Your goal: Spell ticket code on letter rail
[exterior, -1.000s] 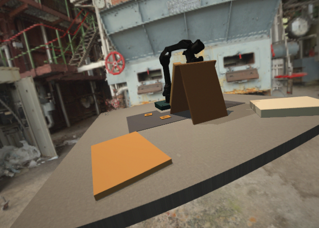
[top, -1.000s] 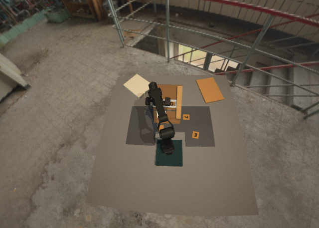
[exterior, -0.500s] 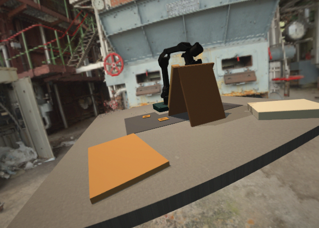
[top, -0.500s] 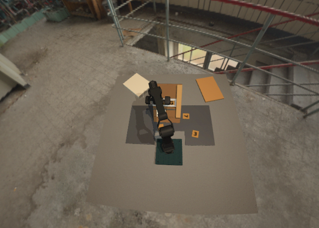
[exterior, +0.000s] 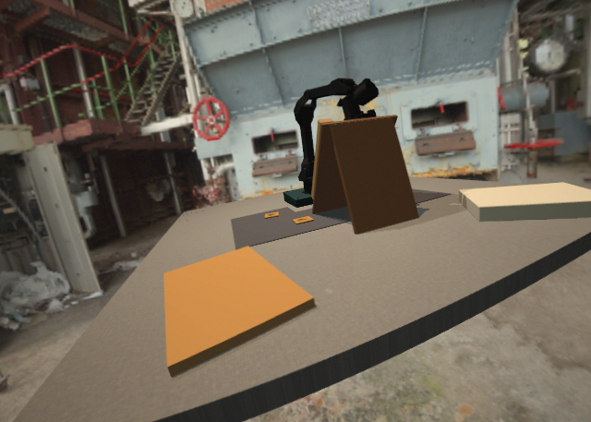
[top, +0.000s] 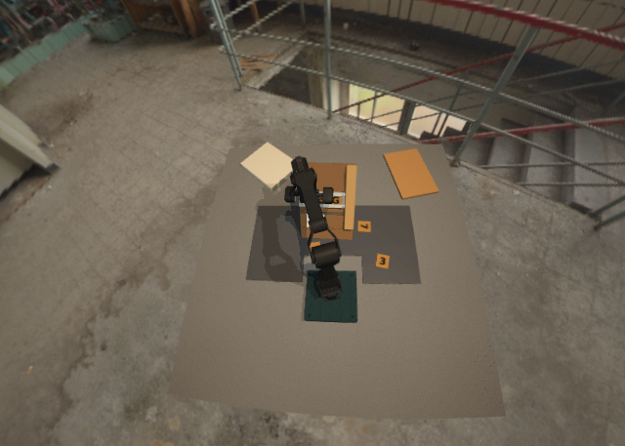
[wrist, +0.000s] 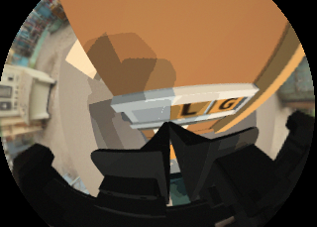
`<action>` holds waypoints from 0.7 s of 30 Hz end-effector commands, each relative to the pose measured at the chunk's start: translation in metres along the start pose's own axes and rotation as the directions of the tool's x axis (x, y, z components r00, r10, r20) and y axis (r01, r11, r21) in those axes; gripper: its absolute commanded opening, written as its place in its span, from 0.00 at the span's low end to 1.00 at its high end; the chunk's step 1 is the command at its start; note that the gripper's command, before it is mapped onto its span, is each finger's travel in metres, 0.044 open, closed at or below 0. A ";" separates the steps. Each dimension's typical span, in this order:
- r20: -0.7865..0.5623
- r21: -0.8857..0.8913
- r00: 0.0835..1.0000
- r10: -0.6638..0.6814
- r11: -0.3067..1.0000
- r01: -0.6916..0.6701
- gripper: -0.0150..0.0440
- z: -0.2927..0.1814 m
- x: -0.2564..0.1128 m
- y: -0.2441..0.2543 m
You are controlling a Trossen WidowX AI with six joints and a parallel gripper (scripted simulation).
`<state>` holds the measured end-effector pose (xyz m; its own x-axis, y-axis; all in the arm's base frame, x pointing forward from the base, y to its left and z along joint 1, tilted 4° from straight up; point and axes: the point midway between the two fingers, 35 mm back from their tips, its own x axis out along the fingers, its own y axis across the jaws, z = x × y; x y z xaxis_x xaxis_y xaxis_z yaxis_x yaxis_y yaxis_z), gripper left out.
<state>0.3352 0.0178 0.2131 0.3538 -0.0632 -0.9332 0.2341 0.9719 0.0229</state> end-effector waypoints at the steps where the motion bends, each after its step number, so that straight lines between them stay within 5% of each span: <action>1: -0.005 -0.004 1.000 0.002 1.000 -0.002 0.25 0.002 0.004 0.001; 21: -0.005 -0.004 1.000 0.002 1.000 -0.002 0.25 0.008 0.012 0.001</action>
<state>0.3439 0.0165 0.2078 0.3547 -0.0634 -0.9328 0.2341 0.9719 0.0230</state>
